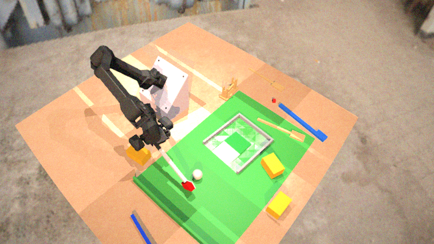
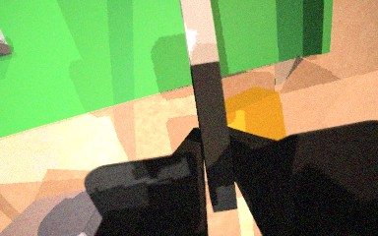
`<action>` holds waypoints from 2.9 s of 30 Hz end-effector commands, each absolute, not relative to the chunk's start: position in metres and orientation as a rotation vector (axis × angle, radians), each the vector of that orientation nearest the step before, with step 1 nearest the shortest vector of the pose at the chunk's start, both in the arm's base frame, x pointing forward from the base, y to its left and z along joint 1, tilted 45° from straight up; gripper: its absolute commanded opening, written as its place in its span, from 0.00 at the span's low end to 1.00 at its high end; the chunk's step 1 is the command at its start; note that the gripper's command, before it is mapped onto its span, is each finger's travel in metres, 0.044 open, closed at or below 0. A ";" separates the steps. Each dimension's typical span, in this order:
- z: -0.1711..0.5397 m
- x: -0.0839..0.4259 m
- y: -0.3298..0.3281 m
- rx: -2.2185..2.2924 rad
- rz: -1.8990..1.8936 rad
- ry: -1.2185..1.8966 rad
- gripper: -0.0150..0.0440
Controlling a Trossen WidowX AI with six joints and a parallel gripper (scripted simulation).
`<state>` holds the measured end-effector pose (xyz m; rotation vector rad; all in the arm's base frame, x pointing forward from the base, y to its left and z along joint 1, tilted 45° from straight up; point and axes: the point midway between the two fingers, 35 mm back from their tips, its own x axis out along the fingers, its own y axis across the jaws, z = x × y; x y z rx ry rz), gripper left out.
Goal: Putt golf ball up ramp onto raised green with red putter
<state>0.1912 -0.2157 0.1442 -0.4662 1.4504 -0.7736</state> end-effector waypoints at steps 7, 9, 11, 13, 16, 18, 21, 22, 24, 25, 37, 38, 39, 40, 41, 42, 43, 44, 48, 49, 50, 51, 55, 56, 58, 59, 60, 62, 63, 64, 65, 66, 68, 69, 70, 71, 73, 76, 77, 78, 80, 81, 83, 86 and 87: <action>0.145 0.191 -0.215 -0.466 -0.774 1.449 0.25; 0.146 0.191 -0.217 -0.466 -0.773 1.449 0.25; 0.149 0.191 -0.221 -0.466 -0.772 1.449 0.25; 0.154 0.189 -0.227 -0.467 -0.769 1.449 0.25; 0.162 0.187 -0.235 -0.469 -0.767 1.448 0.25; 0.163 0.187 -0.237 -0.470 -0.766 1.448 0.25; 0.163 0.187 -0.237 -0.470 -0.766 1.448 0.25; 0.163 0.187 -0.237 -0.470 -0.766 1.448 0.25; 0.163 0.187 -0.237 -0.470 -0.766 1.448 0.25; 0.163 0.187 -0.237 -0.470 -0.766 1.448 0.25; 0.099 0.210 -0.179 -0.446 -0.748 1.461 0.25; 0.091 0.211 -0.170 -0.447 -0.749 1.461 0.25; 0.083 0.211 -0.161 -0.450 -0.751 1.460 0.25; 0.075 0.211 -0.153 -0.455 -0.754 1.458 0.25; 0.069 0.211 -0.146 -0.459 -0.756 1.455 0.25; 0.065 0.210 -0.142 -0.462 -0.758 1.453 0.25; 0.064 0.210 -0.141 -0.463 -0.759 1.453 0.25; 0.064 0.210 -0.141 -0.463 -0.759 1.453 0.25; 0.067 0.211 -0.137 -0.462 -0.757 1.453 0.25; 0.070 0.212 -0.135 -0.461 -0.757 1.453 0.25; 0.072 0.212 -0.132 -0.461 -0.756 1.453 0.25; 0.075 0.213 -0.129 -0.460 -0.755 1.454 0.25; 0.089 0.214 -0.114 -0.459 -0.754 1.454 0.25; 0.093 0.214 -0.111 -0.459 -0.754 1.455 0.25; 0.101 0.214 -0.103 -0.460 -0.755 1.454 0.25; 0.104 0.214 -0.101 -0.461 -0.756 1.454 0.25; 0.106 0.214 -0.099 -0.461 -0.756 1.454 0.25; 0.107 0.214 -0.098 -0.461 -0.756 1.454 0.25; 0.099 0.212 -0.103 -0.467 -0.751 1.468 0.25; 0.099 0.212 -0.103 -0.467 -0.751 1.468 0.25; 0.099 0.212 -0.103 -0.467 -0.751 1.468 0.25; 0.099 0.212 -0.103 -0.467 -0.751 1.468 0.25; 0.099 0.212 -0.103 -0.467 -0.751 1.468 0.25; 0.099 0.212 -0.103 -0.467 -0.751 1.468 0.25; 0.099 0.212 -0.103 -0.467 -0.751 1.468 0.25; 0.099 0.212 -0.103 -0.467 -0.751 1.468 0.25; 0.099 0.212 -0.103 -0.467 -0.751 1.468 0.25; 0.099 0.212 -0.103 -0.467 -0.751 1.468 0.25; 0.099 0.212 -0.103 -0.467 -0.751 1.468 0.25; 0.099 0.212 -0.103 -0.467 -0.751 1.468 0.25; 0.099 0.212 -0.103 -0.467 -0.751 1.468 0.25; 0.099 0.212 -0.103 -0.467 -0.751 1.468 0.25; 0.099 0.212 -0.103 -0.467 -0.751 1.468 0.25; 0.099 0.212 -0.103 -0.467 -0.751 1.468 0.25; 0.099 0.212 -0.103 -0.467 -0.751 1.468 0.25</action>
